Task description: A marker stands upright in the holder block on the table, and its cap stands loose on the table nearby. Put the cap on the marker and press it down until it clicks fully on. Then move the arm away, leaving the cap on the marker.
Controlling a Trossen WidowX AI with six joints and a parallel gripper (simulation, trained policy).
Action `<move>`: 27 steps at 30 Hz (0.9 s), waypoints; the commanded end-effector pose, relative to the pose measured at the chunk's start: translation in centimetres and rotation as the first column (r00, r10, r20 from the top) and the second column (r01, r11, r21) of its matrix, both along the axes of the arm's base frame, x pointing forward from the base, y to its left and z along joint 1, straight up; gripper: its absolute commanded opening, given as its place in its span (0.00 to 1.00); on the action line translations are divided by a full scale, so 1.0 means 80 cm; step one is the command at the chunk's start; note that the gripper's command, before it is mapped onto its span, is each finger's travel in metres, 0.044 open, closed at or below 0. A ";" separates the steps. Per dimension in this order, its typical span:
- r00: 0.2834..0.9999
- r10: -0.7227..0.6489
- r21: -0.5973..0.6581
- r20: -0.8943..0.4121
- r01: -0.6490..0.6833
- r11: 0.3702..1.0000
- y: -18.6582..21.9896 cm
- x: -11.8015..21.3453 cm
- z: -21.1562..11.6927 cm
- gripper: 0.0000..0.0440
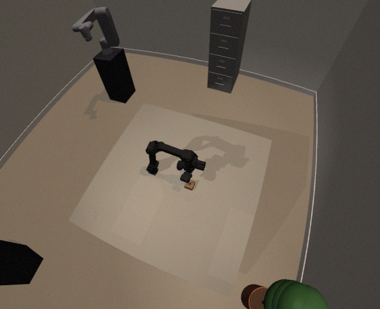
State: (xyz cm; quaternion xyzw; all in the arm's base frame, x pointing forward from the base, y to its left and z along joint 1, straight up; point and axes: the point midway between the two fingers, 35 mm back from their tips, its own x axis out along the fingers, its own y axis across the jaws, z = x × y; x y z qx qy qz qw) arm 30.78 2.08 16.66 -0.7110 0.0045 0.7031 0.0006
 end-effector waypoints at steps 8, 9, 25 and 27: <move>0.998 -0.056 0.002 -0.025 0.056 0.998 -0.034 0.009 0.005 0.04; 0.998 -0.058 0.004 -0.031 0.058 0.998 -0.035 0.009 0.003 0.04; 0.993 -0.065 0.021 -0.097 0.067 0.998 -0.038 0.008 -0.028 0.01; 0.993 -0.062 0.023 -0.104 0.065 0.998 -0.038 0.008 -0.034 0.01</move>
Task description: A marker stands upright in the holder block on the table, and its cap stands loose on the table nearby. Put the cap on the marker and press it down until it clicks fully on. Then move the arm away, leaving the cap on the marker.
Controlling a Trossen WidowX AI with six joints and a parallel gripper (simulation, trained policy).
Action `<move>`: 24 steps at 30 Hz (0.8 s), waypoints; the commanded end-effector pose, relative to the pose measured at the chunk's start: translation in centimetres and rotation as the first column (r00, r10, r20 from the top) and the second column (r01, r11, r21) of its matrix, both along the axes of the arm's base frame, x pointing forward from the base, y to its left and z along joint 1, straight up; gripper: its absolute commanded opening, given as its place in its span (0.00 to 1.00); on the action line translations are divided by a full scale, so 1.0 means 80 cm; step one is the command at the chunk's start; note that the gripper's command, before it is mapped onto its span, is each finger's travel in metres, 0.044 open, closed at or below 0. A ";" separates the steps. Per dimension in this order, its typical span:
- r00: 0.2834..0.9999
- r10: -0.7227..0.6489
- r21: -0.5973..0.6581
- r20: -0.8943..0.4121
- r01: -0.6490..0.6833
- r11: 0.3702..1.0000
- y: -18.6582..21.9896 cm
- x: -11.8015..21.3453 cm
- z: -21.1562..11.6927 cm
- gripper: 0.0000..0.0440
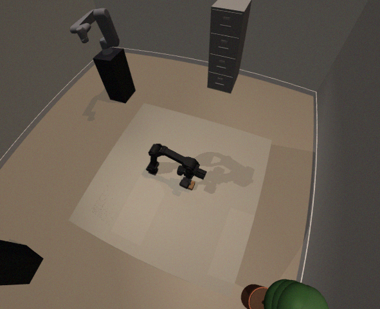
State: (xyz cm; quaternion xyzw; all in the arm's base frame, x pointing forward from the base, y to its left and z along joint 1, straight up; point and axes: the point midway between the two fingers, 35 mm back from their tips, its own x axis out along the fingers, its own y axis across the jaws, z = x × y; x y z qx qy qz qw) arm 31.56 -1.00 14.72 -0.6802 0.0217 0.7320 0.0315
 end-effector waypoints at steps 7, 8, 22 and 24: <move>0.999 0.025 0.021 -0.041 -0.024 0.999 0.000 -0.003 -0.035 0.00; 0.999 0.028 0.023 -0.043 -0.027 0.999 0.000 -0.003 -0.039 0.00; 0.997 0.032 0.021 -0.076 -0.030 0.999 0.001 -0.010 -0.069 0.38; 0.996 0.034 0.015 -0.086 -0.033 0.999 0.001 -0.012 -0.070 0.48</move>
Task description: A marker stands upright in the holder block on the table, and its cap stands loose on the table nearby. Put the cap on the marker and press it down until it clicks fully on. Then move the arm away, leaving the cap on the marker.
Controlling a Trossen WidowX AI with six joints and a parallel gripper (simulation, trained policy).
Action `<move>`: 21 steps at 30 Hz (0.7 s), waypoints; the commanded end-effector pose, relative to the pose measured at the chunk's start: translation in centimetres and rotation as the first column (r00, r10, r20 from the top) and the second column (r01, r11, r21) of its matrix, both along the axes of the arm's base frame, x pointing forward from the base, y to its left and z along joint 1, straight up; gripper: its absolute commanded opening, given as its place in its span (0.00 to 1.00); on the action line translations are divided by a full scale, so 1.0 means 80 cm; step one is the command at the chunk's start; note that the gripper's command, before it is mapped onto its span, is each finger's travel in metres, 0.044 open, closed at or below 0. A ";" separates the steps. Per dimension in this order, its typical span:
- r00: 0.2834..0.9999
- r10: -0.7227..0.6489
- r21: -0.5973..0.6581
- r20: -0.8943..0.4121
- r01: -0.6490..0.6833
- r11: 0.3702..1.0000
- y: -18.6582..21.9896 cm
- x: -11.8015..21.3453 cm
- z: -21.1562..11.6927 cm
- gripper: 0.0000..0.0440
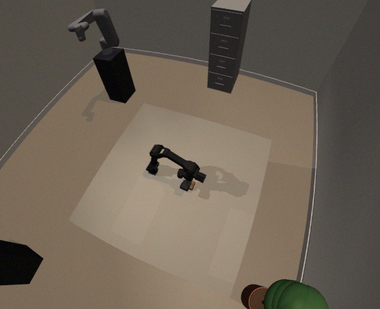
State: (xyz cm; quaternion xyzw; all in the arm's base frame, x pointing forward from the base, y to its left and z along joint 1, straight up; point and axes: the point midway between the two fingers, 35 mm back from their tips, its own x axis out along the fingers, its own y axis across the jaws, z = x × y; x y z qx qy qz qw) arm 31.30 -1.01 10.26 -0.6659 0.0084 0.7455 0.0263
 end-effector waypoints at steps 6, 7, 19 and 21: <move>0.997 0.022 -0.027 -0.080 -0.024 0.999 0.000 -0.016 -0.017 0.81; 0.996 0.025 -0.031 -0.081 -0.027 0.999 0.000 -0.017 -0.016 0.87; 0.999 0.004 -0.018 -0.035 -0.004 1.000 -0.005 -0.010 0.027 1.00; 0.999 -0.001 -0.014 -0.038 0.001 1.000 -0.005 -0.011 0.034 1.00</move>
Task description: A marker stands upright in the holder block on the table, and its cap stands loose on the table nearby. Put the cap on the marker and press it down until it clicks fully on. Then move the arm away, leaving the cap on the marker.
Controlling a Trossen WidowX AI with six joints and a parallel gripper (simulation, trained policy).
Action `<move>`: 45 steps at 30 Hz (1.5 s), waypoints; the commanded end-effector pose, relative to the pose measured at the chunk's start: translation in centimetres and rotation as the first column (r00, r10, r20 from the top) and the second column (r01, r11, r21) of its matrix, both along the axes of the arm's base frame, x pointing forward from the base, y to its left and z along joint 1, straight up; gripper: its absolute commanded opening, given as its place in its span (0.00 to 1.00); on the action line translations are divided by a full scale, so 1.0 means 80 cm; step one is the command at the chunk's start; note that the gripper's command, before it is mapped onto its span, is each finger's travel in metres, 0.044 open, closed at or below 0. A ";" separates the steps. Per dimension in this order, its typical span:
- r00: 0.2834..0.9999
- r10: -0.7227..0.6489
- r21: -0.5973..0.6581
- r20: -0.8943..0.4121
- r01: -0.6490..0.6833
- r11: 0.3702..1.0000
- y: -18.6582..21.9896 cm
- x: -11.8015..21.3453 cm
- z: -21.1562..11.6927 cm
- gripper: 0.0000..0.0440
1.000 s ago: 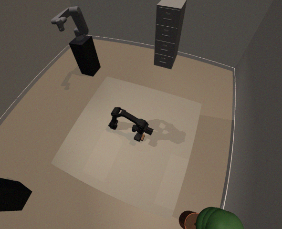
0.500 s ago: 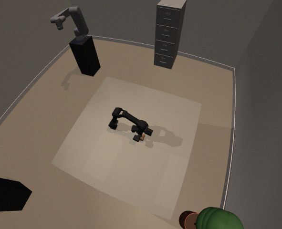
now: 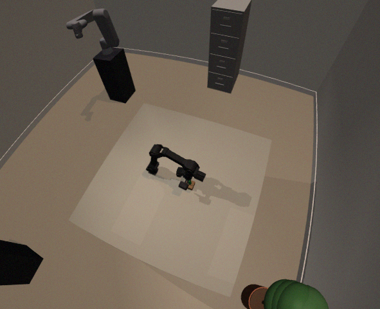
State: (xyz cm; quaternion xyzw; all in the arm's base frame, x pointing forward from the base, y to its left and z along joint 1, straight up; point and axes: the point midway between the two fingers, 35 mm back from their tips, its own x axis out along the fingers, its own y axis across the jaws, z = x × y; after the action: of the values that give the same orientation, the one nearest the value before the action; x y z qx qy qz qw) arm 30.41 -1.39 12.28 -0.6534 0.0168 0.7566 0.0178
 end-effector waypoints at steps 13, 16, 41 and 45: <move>1.000 -0.023 0.009 -0.001 0.023 1.000 -0.008 0.001 0.037 0.59; 1.000 -0.023 0.007 -0.008 0.023 1.000 -0.009 0.001 0.034 0.42; 1.000 -0.012 0.020 -0.018 0.012 1.000 0.002 -0.007 -0.001 0.04; 0.999 -0.013 0.045 -0.035 0.014 0.999 0.005 -0.021 0.010 0.05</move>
State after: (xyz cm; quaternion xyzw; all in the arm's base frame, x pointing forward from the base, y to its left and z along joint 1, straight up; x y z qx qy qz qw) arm 29.54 -1.17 12.96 -0.6481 0.0114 0.7607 0.0331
